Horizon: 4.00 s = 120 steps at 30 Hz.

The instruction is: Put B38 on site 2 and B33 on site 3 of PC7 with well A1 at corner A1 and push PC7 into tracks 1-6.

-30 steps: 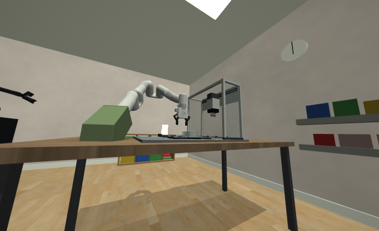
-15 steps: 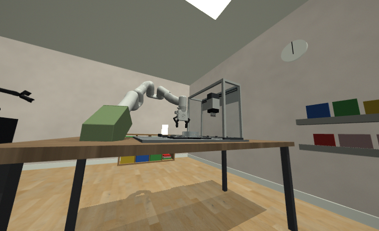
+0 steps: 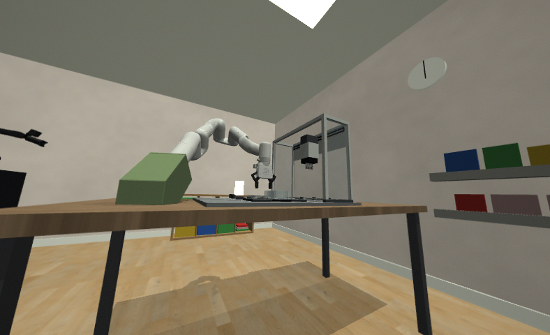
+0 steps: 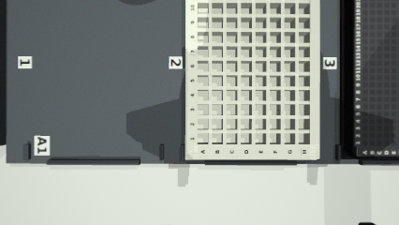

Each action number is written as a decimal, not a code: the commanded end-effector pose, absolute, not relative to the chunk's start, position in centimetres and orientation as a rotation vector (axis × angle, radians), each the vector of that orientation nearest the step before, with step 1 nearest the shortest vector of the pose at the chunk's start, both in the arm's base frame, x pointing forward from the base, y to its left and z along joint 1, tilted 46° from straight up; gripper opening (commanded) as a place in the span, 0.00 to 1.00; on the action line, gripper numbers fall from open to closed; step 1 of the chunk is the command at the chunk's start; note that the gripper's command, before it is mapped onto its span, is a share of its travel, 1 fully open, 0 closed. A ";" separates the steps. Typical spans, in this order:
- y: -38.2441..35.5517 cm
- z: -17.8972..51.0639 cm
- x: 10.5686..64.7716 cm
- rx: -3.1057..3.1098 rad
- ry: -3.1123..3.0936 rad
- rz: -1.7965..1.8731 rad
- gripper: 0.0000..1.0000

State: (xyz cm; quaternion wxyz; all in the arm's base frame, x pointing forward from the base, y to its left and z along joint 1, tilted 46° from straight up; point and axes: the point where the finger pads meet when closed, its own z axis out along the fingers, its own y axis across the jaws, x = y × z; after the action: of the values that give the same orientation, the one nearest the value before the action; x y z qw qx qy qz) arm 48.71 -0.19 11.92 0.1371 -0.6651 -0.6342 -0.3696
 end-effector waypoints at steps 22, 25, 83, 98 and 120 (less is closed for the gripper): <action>2.0 9.6 49.9 -1.927 -1.836 -1.073 1.00; 2.3 9.3 50.1 -1.927 -1.836 -1.073 1.00; 3.9 7.7 50.8 -1.927 -1.836 -1.073 1.00; 4.4 8.2 50.8 -1.927 -1.836 -1.073 1.00; 5.1 8.8 50.7 -1.927 -1.836 -1.073 1.00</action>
State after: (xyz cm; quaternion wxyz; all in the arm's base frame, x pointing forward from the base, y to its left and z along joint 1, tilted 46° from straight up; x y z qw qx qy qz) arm 50.61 5.12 8.62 0.1370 -0.6651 -0.6342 -0.3697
